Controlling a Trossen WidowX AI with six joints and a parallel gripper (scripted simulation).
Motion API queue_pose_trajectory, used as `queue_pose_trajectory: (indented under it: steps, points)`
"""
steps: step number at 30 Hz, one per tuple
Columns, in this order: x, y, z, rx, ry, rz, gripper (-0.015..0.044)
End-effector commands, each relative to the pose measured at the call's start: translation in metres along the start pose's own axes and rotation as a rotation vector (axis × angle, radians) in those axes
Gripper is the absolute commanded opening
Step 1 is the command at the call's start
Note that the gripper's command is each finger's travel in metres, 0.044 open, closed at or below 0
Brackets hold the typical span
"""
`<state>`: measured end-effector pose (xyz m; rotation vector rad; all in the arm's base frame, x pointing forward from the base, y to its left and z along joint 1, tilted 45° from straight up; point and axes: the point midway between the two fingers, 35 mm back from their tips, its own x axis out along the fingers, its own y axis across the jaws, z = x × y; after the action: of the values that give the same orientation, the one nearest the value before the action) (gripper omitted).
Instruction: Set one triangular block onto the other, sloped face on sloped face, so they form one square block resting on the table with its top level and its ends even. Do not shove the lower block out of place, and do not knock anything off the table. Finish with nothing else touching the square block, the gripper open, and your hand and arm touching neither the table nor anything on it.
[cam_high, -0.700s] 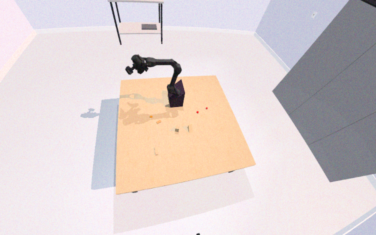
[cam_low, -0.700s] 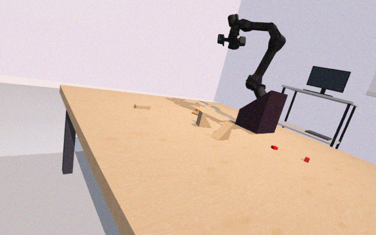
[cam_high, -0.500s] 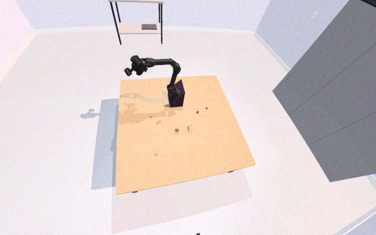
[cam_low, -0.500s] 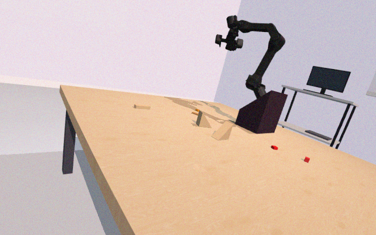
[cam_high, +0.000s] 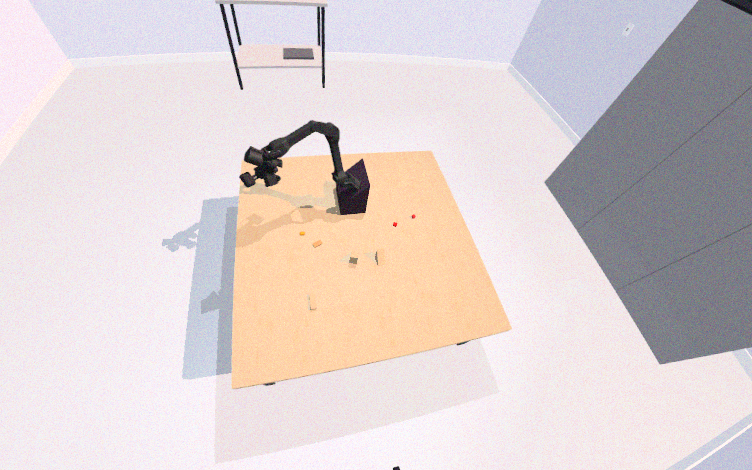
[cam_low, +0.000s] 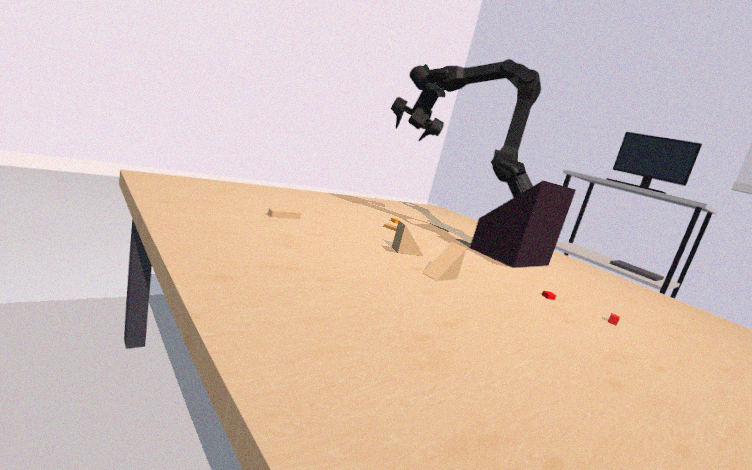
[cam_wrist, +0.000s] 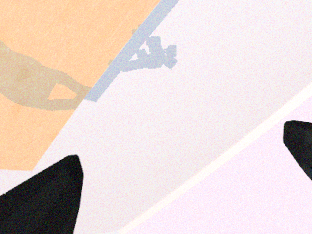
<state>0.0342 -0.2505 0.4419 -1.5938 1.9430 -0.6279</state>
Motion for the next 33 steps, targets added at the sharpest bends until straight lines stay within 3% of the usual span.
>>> queue_pose_trajectory:
  steps: [1, 6, 10, 16, 24, 33]
  points:
    - [0.014, -0.013, 0.037, 0.05, -0.096, -0.004, 0.044]
    - [0.027, -0.041, 0.113, 0.123, -0.257, 0.003, 0.044]
    - [0.027, -0.051, 0.149, 0.17, -0.327, 0.021, 0.044]
    - [0.006, -0.07, 0.254, 0.315, -0.506, 0.118, 0.044]
    - [-0.059, -0.061, 0.388, 0.444, -0.647, 0.304, 0.044]
    - [-0.163, 0.0, 0.506, 0.512, -0.663, 0.488, 0.044]
